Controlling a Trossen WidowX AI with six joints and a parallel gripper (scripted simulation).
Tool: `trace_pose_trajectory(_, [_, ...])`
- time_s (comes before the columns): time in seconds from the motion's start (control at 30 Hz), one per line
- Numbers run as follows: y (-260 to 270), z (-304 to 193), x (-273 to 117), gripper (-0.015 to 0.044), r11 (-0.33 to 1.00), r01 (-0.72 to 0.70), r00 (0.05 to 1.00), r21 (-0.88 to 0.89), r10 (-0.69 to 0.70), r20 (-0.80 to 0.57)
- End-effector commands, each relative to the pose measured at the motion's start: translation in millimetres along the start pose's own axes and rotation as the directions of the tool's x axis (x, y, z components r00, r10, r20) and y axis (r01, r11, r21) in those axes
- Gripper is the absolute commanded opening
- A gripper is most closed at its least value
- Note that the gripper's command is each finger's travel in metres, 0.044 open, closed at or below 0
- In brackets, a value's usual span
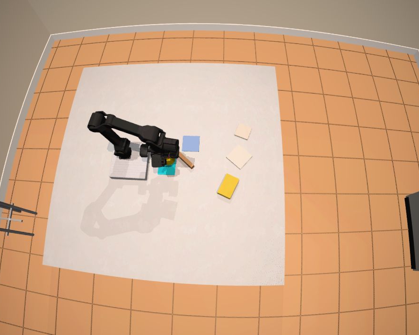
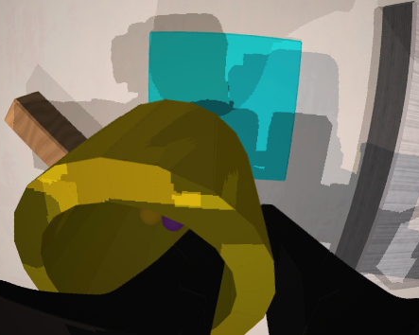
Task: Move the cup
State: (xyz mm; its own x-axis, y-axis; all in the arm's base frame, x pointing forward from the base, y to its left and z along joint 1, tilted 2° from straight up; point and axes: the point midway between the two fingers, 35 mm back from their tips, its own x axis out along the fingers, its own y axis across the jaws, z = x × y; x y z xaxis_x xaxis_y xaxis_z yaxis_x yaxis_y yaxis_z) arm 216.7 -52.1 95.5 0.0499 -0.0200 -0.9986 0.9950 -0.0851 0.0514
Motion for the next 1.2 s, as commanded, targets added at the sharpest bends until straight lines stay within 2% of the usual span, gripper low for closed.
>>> trace_pose_trajectory(0.0, [-5.7,3.5,0.5,0.0,1.0,0.002,1.0,-0.004,-0.002,-0.005])
trace_pose_trajectory(0.43, [-17.5,15.1,2.7,0.0,1.0,0.003,1.0,-0.005,-0.003,-0.004])
trace_pose_trajectory(1.17, [-18.2,16.9,29.4,0.0,1.0,0.003,1.0,-0.005,-0.003,-0.004])
